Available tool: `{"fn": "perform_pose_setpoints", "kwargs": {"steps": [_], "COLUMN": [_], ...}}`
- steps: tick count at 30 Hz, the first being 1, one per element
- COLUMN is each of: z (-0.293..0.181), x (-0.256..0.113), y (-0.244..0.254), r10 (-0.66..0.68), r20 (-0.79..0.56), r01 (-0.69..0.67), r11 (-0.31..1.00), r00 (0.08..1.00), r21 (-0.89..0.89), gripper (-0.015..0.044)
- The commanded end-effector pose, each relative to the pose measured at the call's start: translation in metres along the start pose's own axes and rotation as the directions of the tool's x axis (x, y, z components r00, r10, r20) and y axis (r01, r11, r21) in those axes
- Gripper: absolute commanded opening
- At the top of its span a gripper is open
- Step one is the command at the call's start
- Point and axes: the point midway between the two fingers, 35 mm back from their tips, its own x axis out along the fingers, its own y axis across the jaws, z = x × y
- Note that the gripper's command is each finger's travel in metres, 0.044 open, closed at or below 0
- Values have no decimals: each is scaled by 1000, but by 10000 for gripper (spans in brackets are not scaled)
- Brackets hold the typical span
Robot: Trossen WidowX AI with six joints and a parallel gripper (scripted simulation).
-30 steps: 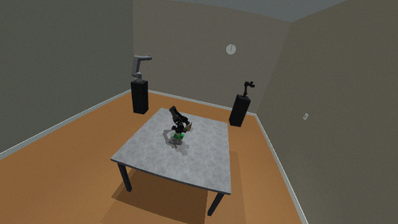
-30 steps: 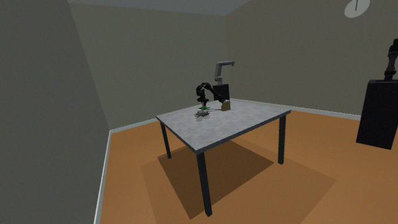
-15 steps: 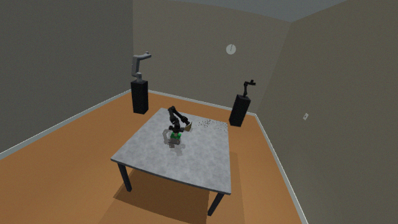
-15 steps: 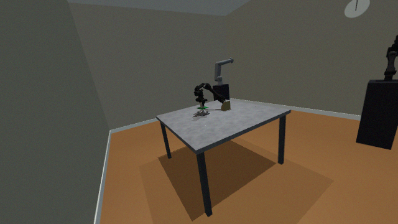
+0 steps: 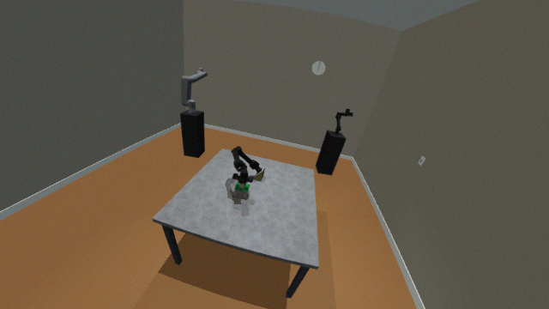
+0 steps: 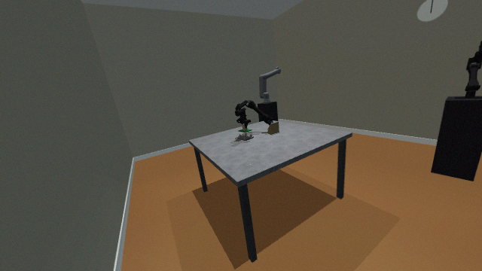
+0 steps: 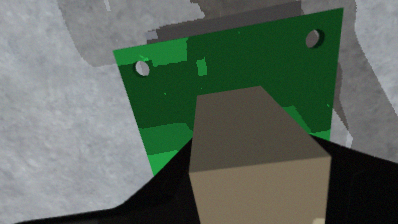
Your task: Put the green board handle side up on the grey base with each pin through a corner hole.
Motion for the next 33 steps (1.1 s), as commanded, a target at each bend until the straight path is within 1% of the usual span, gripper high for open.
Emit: {"fn": "perform_pose_setpoints", "kwargs": {"steps": [1,25,33], "z": [0,-1,1], "x": [4,33,29], "y": [-2,-9,-8], "r10": [-1,-3,3], "r20": [-3,-2,-1], "r01": [1,3,-3], "r11": [1000,1000,1000], "r00": [1000,1000,1000], "r21": [-6,-11,-7], "gripper": [0,0,0]}}
